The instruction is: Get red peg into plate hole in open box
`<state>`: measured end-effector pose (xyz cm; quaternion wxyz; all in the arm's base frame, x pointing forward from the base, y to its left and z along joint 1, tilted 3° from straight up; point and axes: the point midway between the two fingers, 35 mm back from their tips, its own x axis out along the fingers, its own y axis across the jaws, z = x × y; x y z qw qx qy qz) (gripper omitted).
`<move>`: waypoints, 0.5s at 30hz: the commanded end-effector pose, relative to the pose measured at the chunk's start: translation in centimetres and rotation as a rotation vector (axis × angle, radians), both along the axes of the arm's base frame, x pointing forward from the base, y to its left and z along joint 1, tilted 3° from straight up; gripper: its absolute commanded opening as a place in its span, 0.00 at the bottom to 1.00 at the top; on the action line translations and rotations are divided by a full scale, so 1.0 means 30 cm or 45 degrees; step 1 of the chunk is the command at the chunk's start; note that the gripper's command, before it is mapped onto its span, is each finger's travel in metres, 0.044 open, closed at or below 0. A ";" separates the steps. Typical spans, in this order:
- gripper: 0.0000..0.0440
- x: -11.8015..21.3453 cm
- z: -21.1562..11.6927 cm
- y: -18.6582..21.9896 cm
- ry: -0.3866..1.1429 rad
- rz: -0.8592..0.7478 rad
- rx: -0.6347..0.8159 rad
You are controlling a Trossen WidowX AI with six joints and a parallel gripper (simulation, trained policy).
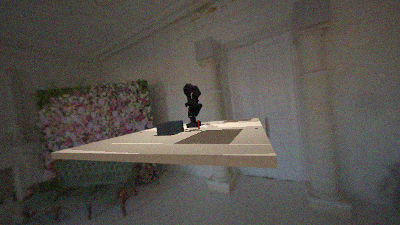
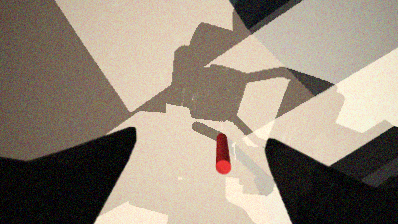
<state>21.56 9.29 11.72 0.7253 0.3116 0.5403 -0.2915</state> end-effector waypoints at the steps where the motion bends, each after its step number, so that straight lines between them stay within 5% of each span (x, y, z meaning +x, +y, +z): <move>1: 1.00 -0.003 0.036 0.001 -0.005 0.011 0.010; 15: 1.00 -0.008 0.090 -0.018 0.019 -0.003 -0.022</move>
